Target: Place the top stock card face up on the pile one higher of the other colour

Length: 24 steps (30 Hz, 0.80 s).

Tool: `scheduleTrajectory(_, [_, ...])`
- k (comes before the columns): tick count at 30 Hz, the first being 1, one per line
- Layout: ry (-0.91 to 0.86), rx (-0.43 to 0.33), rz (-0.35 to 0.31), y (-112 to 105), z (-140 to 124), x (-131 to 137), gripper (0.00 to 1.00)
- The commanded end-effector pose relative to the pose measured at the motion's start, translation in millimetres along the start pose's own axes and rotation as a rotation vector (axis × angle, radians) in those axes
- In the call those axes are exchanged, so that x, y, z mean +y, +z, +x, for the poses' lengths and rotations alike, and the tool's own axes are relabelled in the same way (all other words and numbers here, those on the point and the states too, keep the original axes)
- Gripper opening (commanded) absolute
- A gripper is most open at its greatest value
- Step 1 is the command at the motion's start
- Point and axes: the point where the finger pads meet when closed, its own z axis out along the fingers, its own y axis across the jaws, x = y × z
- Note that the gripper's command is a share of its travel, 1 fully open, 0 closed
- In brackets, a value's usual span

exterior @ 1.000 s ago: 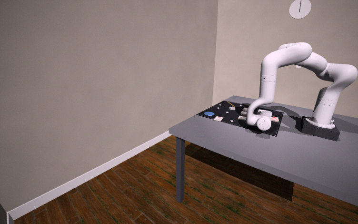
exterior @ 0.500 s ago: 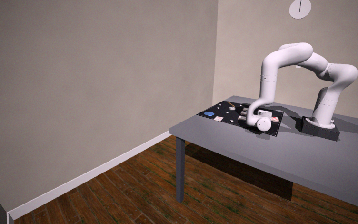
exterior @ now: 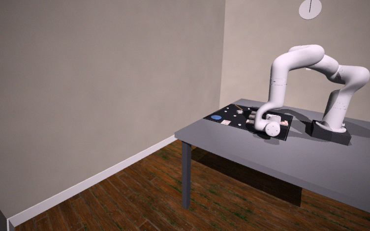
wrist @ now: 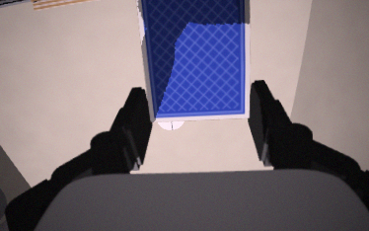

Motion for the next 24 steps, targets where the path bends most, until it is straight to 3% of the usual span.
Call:
scheduleTrajectory(1, [0.001, 0.001, 0.000, -2.9, 0.5, 0.4, 0.73])
scheduleTrajectory(24, [0.001, 0.001, 0.000, -11.2, 4.2, 0.4, 0.73])
